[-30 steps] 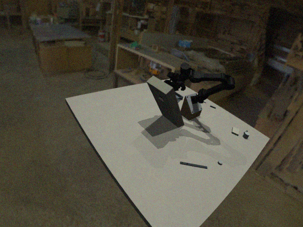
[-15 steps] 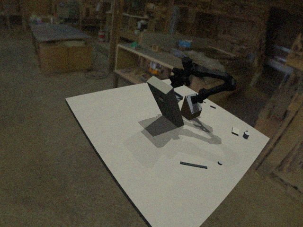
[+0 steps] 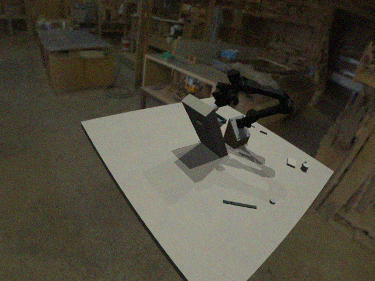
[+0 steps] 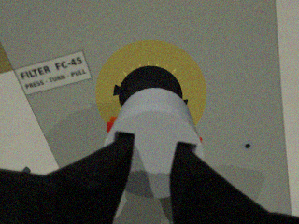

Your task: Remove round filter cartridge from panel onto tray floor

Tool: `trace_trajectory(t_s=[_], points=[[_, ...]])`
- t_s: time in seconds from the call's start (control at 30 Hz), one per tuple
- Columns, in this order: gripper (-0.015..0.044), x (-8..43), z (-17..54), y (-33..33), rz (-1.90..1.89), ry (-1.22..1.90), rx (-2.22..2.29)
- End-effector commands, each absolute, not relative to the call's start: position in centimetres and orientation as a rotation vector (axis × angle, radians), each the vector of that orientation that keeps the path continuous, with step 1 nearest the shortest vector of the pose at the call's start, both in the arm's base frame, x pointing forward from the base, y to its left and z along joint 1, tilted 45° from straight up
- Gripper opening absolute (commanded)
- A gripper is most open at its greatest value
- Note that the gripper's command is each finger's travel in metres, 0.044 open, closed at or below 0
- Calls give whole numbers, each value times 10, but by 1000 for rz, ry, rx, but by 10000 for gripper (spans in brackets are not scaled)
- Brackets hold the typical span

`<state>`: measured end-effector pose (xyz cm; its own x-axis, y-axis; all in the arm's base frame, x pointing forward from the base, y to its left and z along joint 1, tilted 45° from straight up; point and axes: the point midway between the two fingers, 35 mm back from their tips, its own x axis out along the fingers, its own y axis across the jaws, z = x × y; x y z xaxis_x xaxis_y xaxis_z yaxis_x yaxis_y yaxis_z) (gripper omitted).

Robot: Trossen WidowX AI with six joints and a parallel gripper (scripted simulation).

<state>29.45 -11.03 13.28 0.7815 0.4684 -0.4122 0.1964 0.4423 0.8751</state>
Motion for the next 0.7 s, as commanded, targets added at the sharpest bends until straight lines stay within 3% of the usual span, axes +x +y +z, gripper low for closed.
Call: trace_trajectory(t_s=[0.0,0.6,0.67], points=[[0,288,126,-104,188,683,1121],[0,258,90,-71,188,684,1122],[53,261,93,-74,189,690,1128]])
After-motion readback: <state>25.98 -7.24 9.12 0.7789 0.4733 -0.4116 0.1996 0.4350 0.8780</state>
